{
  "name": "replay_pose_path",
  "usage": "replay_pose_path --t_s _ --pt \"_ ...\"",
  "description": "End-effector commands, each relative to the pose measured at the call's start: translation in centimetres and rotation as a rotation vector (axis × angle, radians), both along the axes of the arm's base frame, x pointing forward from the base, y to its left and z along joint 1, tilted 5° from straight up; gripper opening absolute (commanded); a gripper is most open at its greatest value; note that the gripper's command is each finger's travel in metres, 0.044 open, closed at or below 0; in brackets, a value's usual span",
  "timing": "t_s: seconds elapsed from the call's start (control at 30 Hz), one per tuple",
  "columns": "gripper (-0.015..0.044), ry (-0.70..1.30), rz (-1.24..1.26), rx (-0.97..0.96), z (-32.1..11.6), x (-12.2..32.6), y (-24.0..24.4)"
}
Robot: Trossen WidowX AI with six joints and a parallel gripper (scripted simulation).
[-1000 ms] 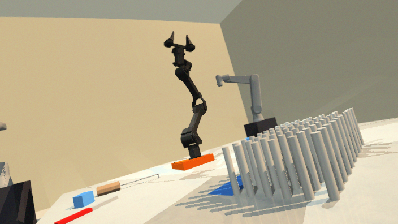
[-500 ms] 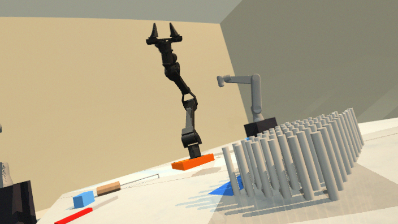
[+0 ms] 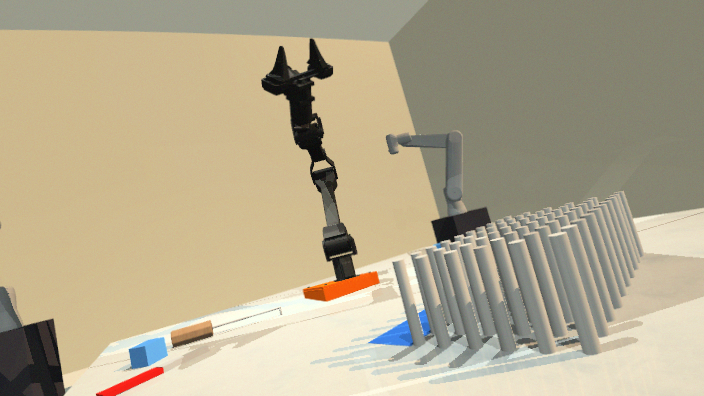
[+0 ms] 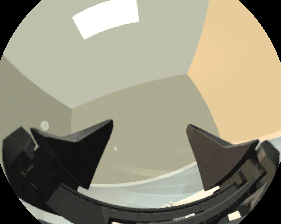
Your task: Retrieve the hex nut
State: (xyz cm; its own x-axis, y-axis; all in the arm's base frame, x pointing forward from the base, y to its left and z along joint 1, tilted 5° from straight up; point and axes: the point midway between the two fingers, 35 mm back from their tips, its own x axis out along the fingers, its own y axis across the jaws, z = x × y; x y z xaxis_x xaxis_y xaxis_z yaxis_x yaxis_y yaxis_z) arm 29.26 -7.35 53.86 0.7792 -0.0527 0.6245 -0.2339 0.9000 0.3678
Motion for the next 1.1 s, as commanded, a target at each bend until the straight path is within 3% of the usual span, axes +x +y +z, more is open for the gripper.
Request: replay_pose_path --t_s 0.0,0.43,0.83,1.07 --pt "0.0440 0.164 0.020 0.004 -6.0 4.6 0.5" --pt "0.0440 0.606 0.119 -0.092 -23.7 11.7 5.9" --pt "0.0440 1.011 0.263 -0.296 -40.6 10.0 12.7" --pt "0.0440 1.052 0.281 -0.324 -42.3 9.3 13.4"
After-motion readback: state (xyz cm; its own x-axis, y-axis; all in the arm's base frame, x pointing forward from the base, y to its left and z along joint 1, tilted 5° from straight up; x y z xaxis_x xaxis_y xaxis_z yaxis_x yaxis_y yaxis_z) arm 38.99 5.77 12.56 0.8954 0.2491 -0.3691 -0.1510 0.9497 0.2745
